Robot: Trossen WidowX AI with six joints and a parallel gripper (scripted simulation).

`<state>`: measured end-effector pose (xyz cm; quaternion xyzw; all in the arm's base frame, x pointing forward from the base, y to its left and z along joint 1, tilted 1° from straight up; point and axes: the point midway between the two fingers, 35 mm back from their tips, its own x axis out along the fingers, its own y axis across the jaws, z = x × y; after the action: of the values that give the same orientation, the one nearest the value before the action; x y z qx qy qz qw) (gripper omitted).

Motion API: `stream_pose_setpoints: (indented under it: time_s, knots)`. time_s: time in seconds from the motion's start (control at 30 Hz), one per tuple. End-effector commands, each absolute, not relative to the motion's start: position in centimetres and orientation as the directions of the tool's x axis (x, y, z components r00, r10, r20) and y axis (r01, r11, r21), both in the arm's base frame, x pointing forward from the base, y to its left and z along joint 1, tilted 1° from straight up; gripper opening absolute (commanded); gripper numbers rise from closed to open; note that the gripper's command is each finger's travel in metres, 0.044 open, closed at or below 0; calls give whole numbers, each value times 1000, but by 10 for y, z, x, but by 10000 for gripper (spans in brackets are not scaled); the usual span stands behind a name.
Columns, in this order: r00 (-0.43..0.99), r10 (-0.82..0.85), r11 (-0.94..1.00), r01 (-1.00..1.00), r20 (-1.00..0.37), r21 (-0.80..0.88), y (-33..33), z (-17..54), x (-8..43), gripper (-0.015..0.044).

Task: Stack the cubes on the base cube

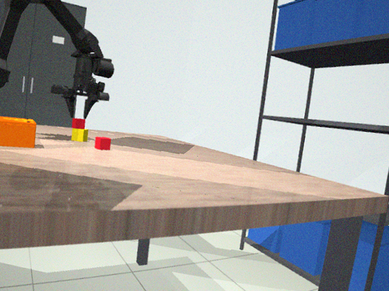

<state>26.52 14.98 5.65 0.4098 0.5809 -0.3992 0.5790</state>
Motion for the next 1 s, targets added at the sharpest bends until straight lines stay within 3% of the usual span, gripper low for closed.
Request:
stream_pose_setpoints:
  time_s: [0.0,0.83,0.9,0.97]
  knots:
    - [21,22,345,938,-1000,28,151,65,267,205]
    - [21,22,345,938,-1000,28,151,74,267,205]
    - [15,19,341,940,-1000,20,148,71,268,258]
    - [17,21,331,943,-1000,23,142,73,273,265]
